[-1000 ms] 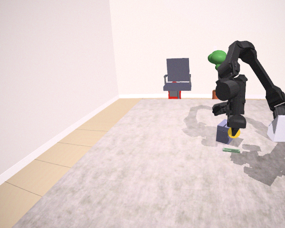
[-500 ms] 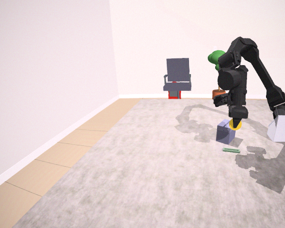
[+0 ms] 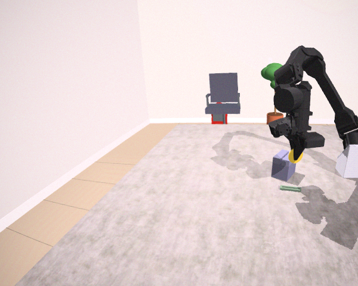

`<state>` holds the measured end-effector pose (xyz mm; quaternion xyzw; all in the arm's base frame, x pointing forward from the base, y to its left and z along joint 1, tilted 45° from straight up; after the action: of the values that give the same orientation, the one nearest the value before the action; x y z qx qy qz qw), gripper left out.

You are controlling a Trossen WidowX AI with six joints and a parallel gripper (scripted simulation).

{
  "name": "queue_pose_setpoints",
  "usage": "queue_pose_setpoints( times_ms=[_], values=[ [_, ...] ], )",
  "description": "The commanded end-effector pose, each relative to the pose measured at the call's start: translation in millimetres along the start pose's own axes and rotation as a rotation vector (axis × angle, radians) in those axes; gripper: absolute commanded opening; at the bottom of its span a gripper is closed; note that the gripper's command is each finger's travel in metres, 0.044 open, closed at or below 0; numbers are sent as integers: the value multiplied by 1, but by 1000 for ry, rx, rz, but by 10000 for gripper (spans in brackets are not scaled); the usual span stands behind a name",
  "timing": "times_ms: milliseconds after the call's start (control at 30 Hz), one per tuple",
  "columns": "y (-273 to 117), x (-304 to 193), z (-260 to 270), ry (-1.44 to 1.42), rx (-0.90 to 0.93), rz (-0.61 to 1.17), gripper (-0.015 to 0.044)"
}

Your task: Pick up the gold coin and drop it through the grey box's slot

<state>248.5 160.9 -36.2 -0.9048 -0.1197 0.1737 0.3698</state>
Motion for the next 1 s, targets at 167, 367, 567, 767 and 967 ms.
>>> queue_pose_setpoints(
  times_ms=[167, 367, 567, 767, 967],
  values=[
    [-1, 2, 3, -313, 4, -2, 0],
    [-2, 3, 5, -522, 4, -2, 0],
    [-2, 4, 7, -725, 4, -3, 0],
    [-2, 4, 7, -753, 4, -3, 0],
    [-3, 2, -5, -753, 5, -4, 0]
  ],
)
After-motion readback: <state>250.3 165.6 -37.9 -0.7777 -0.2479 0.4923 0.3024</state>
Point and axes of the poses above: the point midway between the two fingers, 35 mm back from their tips, its own y axis out along the fingers, its own z axis across the jaws, x = y × z, the point moved 1 cm from there along -y, back along the fingers, and after that the axes turned 5 degrees about -y, right-handed, at the moved point
